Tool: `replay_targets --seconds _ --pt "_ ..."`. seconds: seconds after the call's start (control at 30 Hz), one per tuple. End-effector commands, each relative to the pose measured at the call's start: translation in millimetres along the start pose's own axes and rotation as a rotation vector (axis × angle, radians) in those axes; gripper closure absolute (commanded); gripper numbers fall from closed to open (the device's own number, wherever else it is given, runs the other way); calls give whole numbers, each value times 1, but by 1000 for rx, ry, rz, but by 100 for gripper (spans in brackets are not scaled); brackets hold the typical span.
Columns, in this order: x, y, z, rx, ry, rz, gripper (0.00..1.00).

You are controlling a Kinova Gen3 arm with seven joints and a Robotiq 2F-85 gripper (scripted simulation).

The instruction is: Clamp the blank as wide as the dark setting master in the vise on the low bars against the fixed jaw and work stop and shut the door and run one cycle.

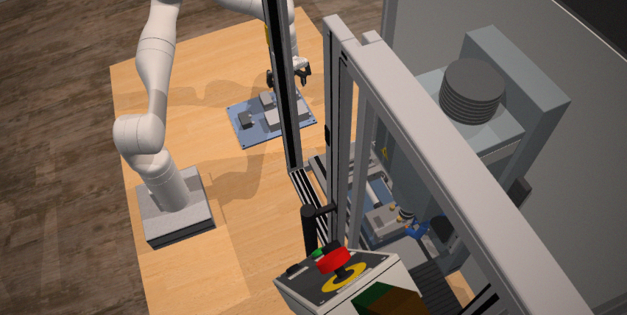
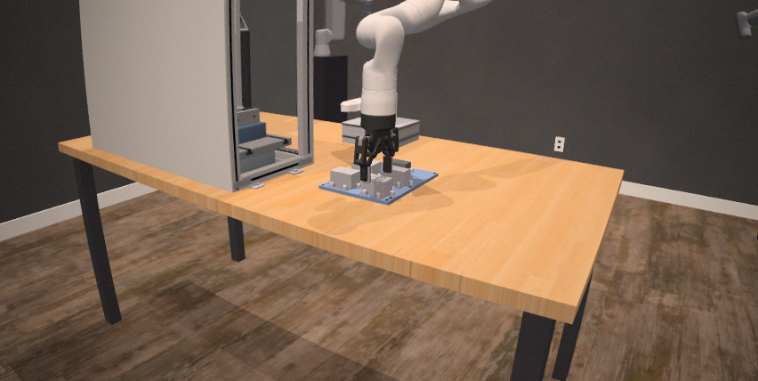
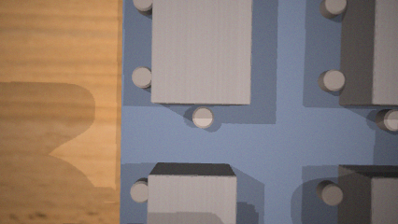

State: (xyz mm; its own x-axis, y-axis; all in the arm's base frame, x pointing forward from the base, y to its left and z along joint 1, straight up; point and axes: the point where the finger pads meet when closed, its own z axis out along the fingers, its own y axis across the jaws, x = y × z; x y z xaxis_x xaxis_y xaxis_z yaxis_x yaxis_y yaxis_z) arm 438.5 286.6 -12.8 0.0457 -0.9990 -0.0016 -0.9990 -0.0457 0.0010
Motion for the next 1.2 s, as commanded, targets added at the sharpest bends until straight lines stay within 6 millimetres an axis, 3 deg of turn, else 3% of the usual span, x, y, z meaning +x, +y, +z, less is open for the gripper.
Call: replay_targets --seconds 0.0,0.3,0.47,0.87,1.03,1.17 --pt "0 0 -1 1 -1 0 0" --pt "0 0 -1 1 -1 0 0" --pt "0 0 -51 1 -1 0 0" --pt "0 0 -51 1 -1 0 0" --pt "0 0 -86 1 -1 0 0" --pt "0 0 -86 1 -1 0 0"
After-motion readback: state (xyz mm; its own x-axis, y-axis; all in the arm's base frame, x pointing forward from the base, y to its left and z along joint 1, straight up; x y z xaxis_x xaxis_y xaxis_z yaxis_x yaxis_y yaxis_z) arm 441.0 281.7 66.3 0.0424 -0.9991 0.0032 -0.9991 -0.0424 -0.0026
